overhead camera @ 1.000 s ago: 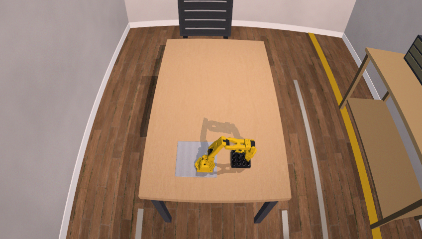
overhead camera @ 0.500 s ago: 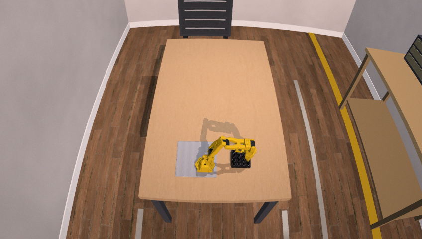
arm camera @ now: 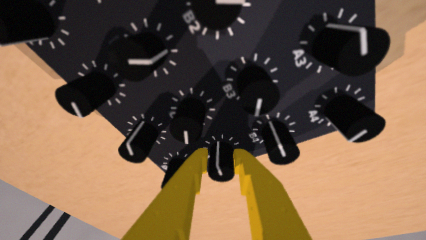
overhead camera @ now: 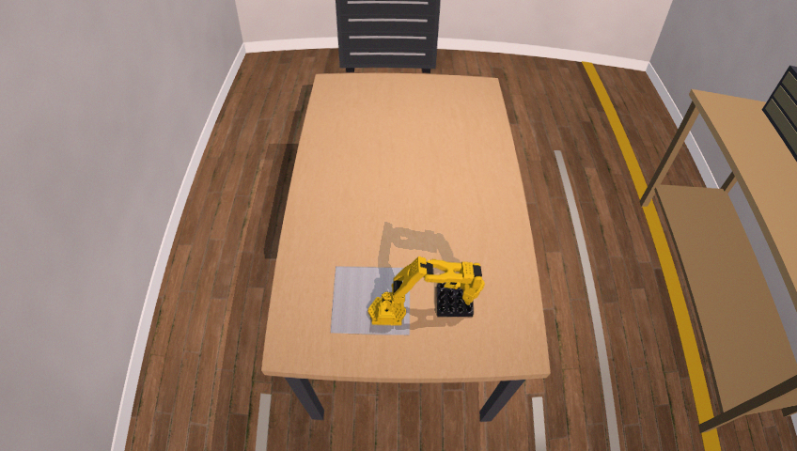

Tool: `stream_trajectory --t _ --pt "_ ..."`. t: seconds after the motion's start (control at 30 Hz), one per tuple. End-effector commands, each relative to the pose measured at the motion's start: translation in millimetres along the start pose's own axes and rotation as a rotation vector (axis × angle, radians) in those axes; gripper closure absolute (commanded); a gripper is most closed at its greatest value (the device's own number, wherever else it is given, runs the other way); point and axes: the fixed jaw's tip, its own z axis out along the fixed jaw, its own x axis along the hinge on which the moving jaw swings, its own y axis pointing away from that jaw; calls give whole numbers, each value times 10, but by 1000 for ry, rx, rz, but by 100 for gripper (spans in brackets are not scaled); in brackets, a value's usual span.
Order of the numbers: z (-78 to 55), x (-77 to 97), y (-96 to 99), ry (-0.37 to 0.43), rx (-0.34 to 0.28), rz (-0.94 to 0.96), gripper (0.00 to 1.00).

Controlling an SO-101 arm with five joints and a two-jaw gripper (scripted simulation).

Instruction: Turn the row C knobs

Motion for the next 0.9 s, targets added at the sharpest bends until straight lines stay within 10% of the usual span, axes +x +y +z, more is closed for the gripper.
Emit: stream_trajectory --t 0.0,0.87 --pt "16 -23 19 -11 -5 -5 92" --pt "-149 -10 13 -9 -3 -5 92"
